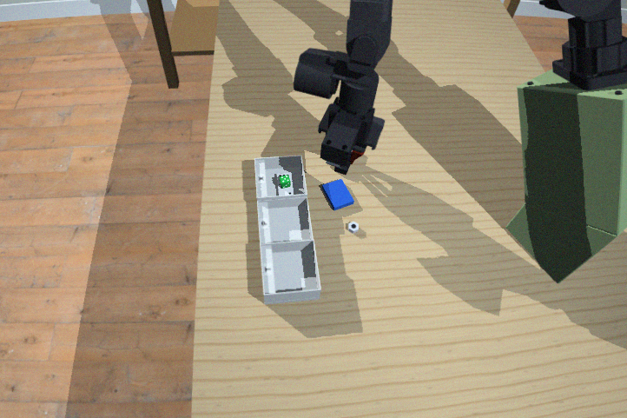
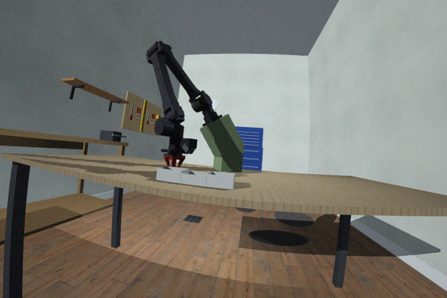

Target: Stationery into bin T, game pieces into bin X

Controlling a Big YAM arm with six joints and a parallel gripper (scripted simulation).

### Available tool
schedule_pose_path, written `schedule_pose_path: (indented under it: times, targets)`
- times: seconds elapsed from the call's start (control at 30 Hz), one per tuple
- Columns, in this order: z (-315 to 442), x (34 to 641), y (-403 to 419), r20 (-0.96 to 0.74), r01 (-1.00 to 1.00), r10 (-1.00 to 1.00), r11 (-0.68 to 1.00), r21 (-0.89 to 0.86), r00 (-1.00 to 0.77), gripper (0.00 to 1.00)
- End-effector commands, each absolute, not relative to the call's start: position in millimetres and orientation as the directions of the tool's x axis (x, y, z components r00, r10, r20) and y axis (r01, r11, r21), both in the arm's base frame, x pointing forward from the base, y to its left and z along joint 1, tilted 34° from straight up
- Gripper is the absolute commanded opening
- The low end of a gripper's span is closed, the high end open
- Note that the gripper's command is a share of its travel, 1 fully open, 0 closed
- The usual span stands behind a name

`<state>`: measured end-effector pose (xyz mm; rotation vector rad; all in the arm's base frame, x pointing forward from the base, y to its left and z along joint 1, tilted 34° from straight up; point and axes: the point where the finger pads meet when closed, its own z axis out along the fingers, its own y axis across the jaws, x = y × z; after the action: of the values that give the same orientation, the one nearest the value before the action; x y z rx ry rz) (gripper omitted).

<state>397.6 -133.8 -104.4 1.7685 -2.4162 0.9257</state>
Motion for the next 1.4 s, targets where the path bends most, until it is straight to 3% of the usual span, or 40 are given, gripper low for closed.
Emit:
schedule_pose_path:
  times: [0.0, 0.7, 1.2, 1.37]
  targets:
    - [-94.8, 397.9, -124.2, 0.334, -0.871, -0.874, 0.176, -0.459, -0.352, 0.18]
    - [-47.8, 379.8, -99.3, 0.332, -0.867, -0.872, 0.18, -0.464, -0.359, 0.18]
    - [-50.3, 384.3, -105.2, 0.332, -0.866, -0.868, 0.193, -0.461, -0.369, 0.18]
    - [-65.8, 393.9, -72.8, 0.338, -0.875, -0.873, 0.179, -0.449, -0.352, 0.18]
